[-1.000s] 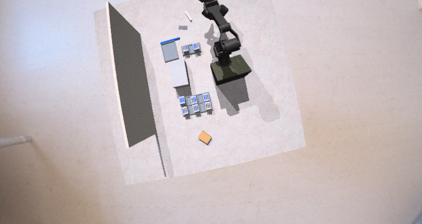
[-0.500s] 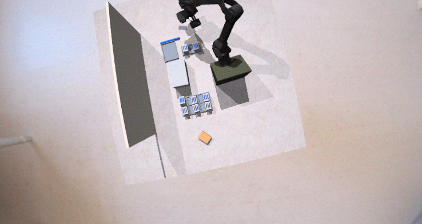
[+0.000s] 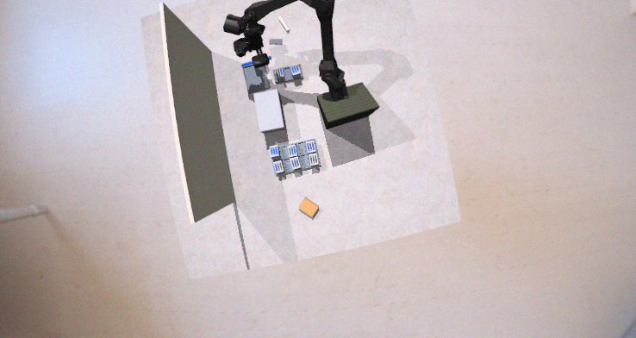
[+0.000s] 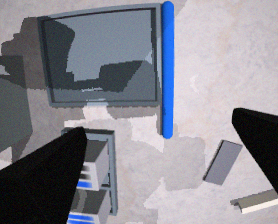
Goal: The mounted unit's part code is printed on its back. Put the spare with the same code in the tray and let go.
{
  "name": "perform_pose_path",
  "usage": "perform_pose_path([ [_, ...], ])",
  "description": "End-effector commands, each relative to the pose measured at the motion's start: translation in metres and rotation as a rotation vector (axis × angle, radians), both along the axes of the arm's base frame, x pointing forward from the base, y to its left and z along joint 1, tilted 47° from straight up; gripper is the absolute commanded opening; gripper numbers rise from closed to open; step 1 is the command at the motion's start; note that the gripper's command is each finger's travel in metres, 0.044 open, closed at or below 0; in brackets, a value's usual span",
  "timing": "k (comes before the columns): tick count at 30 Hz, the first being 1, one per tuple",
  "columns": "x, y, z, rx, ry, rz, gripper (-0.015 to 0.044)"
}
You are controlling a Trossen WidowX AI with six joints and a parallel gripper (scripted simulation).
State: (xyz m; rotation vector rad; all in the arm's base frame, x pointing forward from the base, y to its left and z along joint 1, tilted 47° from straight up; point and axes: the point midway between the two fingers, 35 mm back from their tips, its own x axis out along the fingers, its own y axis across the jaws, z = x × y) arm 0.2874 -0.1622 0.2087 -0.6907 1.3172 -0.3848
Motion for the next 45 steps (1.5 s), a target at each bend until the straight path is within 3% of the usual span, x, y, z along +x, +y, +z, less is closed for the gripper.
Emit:
perform_pose_path([
  [1, 0.032, 0.043, -0.018, 0.040, 0.029, -0.009, 0.0440],
  [10, 0.074, 0.150, -0.061, 0.043, 0.042, -0.091, 0.0440],
  [19, 0.078, 0.253, -0.097, -0.088, -0.023, -0.208, 0.0440],
  [42, 0.078, 0.255, -0.097, -0.092, -0.026, -0.210, 0.0440],
  [45, 0.079, 0.271, -0.119, -0.116, 0.089, -0.087, 0.0440],
])
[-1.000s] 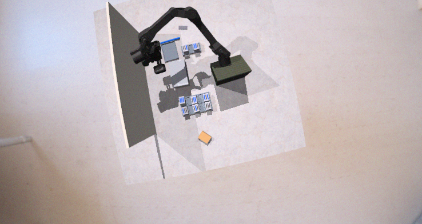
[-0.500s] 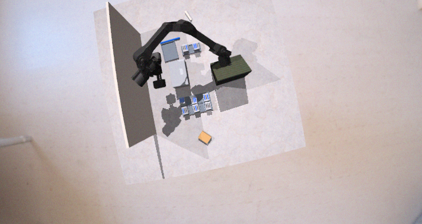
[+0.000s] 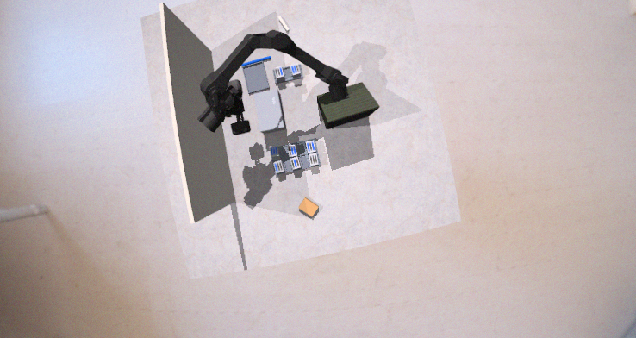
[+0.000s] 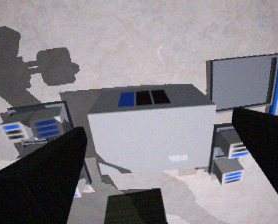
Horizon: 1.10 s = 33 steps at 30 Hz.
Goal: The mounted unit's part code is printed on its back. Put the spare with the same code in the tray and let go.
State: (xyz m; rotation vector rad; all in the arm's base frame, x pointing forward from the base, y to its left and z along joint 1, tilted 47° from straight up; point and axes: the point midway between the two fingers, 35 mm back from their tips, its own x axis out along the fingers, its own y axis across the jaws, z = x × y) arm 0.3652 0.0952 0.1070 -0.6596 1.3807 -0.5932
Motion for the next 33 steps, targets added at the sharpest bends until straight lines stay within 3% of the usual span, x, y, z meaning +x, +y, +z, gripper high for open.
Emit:
perform_pose_path([
  [1, 0.000, 0.024, -0.032, -0.020, 0.170, 0.169, 0.0440],
  [4, -0.007, 0.053, -0.079, -0.051, 0.427, 0.416, 0.0440],
  [16, -0.056, 0.111, -0.210, -0.158, 1.129, 1.084, 0.0440],
  [24, -0.058, 0.112, -0.214, -0.161, 1.147, 1.100, 0.0440],
  [29, -0.054, 0.091, -0.234, -0.162, 1.147, 1.100, 0.0309],
  [33, -0.053, 0.083, -0.241, -0.163, 1.147, 1.099, 0.0300],
])
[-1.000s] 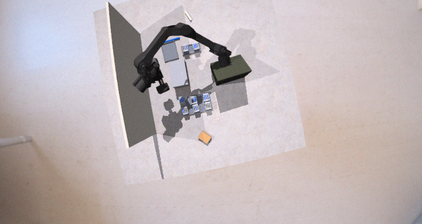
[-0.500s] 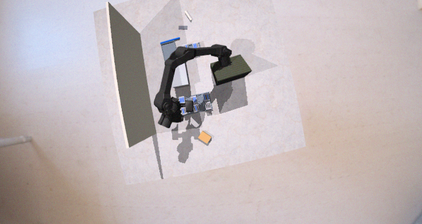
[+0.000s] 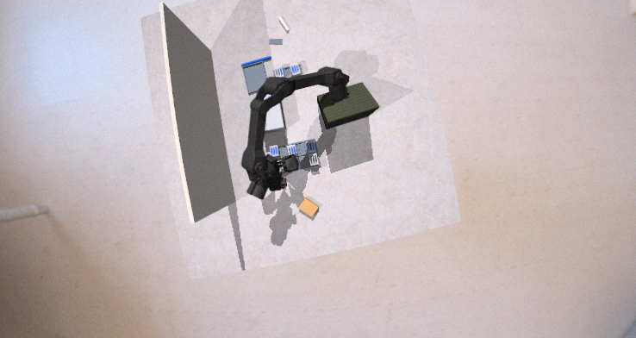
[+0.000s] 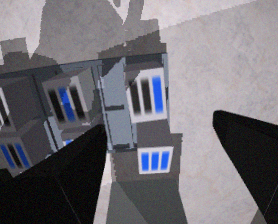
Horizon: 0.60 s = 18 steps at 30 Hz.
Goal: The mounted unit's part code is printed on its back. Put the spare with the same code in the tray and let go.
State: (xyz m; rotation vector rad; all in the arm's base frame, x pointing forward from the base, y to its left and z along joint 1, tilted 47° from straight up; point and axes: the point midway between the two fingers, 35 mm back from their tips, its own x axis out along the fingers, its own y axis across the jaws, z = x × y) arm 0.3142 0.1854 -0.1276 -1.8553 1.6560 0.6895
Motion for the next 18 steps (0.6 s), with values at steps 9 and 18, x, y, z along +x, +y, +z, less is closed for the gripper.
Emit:
perform_pose_path([
  [9, -0.001, -0.010, -0.010, -0.012, 0.010, 0.010, 0.0300],
  [18, 0.001, -0.020, -0.020, -0.011, 0.010, 0.011, 0.0300],
])
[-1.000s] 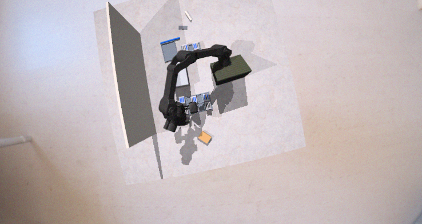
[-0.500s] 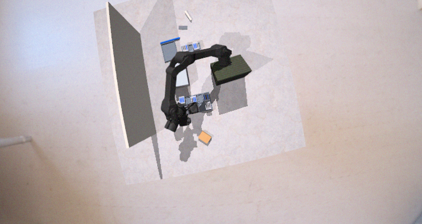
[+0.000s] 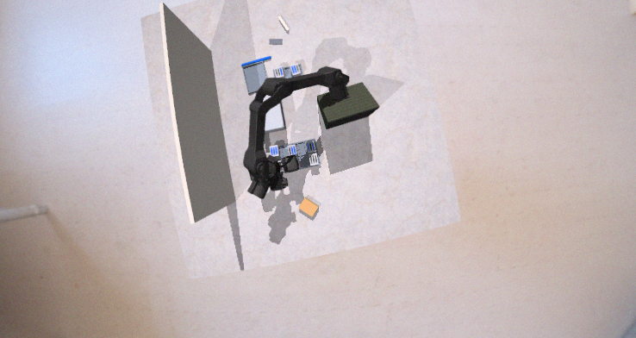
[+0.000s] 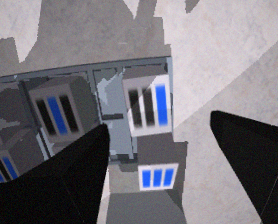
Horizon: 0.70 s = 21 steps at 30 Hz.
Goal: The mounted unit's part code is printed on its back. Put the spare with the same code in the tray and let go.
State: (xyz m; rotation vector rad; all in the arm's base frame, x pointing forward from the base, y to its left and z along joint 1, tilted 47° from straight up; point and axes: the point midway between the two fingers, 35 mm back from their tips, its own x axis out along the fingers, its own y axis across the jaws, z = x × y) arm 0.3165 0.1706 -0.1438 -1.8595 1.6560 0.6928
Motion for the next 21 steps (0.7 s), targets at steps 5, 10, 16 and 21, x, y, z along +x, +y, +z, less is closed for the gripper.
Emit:
perform_pose_path([
  [5, 0.000, -0.011, -0.010, -0.010, 0.007, 0.007, 0.0300],
  [10, 0.001, -0.017, -0.016, -0.010, 0.007, 0.008, 0.0300],
  [16, 0.003, -0.024, -0.022, -0.011, 0.007, 0.008, 0.0300],
  [21, 0.003, -0.031, -0.028, -0.011, 0.007, 0.007, 0.0300],
])
